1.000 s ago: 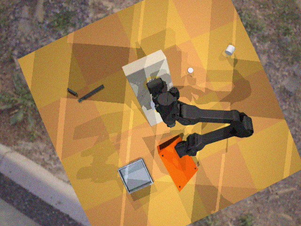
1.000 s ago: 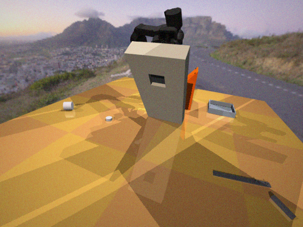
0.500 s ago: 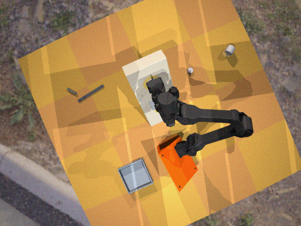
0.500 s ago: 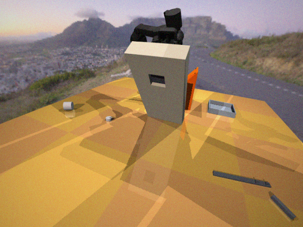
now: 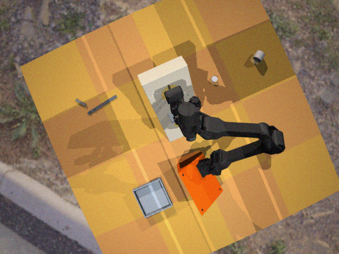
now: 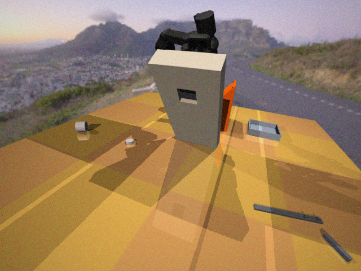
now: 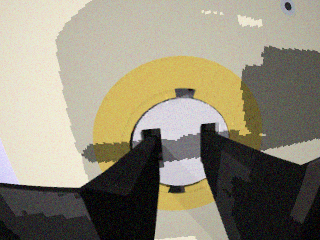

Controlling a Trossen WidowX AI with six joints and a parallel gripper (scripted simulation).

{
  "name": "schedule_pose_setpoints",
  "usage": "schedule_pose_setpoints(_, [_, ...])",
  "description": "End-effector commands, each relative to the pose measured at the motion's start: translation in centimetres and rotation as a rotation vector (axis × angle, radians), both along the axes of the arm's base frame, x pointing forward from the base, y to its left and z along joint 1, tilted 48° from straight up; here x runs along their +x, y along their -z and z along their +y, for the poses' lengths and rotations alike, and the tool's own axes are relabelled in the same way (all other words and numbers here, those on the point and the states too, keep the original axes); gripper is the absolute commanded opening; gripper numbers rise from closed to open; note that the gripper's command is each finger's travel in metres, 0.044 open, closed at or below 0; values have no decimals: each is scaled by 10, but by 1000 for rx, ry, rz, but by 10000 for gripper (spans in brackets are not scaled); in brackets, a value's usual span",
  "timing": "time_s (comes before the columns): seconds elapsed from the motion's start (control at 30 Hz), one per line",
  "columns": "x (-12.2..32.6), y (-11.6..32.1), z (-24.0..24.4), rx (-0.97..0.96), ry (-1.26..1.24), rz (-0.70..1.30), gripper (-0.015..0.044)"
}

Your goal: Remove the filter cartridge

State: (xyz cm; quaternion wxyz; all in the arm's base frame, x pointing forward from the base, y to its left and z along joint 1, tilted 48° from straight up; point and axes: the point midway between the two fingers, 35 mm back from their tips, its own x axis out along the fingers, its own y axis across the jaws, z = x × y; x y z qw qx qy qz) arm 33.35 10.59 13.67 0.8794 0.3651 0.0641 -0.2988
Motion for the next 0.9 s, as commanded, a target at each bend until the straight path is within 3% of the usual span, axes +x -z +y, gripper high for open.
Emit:
schedule_pose_setpoints(0.0, [2, 2, -2, -3, 0, 5, 99])
schedule_pose_setpoints(0.87, [8, 4, -5, -3, 0, 5, 99])
